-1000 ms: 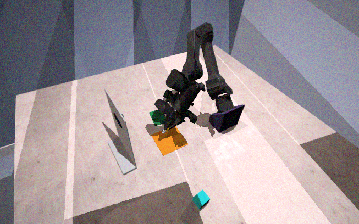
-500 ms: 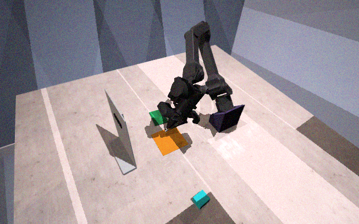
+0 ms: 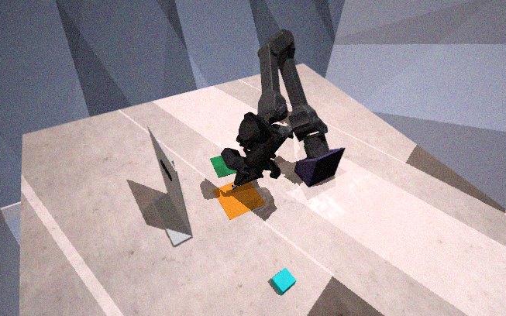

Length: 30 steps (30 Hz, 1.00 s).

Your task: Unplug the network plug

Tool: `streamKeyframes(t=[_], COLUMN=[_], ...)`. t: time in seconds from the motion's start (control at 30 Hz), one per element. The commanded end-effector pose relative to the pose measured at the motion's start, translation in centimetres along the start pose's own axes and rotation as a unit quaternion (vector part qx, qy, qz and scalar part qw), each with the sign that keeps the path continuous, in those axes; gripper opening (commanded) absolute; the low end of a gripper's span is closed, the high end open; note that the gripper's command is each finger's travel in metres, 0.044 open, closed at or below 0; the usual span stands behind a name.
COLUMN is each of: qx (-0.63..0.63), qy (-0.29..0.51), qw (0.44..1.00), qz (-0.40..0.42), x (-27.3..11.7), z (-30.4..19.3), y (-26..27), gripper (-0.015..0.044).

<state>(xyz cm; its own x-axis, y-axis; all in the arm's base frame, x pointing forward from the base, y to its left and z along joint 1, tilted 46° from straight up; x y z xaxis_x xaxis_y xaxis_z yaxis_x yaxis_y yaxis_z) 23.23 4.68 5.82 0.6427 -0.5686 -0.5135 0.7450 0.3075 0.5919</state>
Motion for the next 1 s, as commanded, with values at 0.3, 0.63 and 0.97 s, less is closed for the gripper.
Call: streamKeyframes(t=[0.3,0.63,0.97], qx=[-0.005,-0.006,-0.006], qy=[0.003,0.002,0.002], qw=[1.000,1.000,1.000], qz=[-0.004,-0.003,-0.002], x=[1.2,2.0,2.7], z=[-0.1,0.1,0.3], y=[-0.9,-1.5,-2.1], gripper=[0.0000,0.0000,0.0000])
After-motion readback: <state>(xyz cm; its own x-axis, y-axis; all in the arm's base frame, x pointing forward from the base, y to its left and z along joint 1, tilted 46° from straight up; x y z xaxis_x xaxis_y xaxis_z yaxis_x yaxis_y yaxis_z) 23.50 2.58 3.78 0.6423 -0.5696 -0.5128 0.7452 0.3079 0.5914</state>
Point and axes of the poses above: the point midway between the two fingers, 35 mm back from their tips, its own x axis out along the fingers, its own y axis across the jaws, z = x × y, the point moved 5 cm from there along -x, back along the fingers, and after that the axes turned 9 degrees about x, right-handed, at the moved point
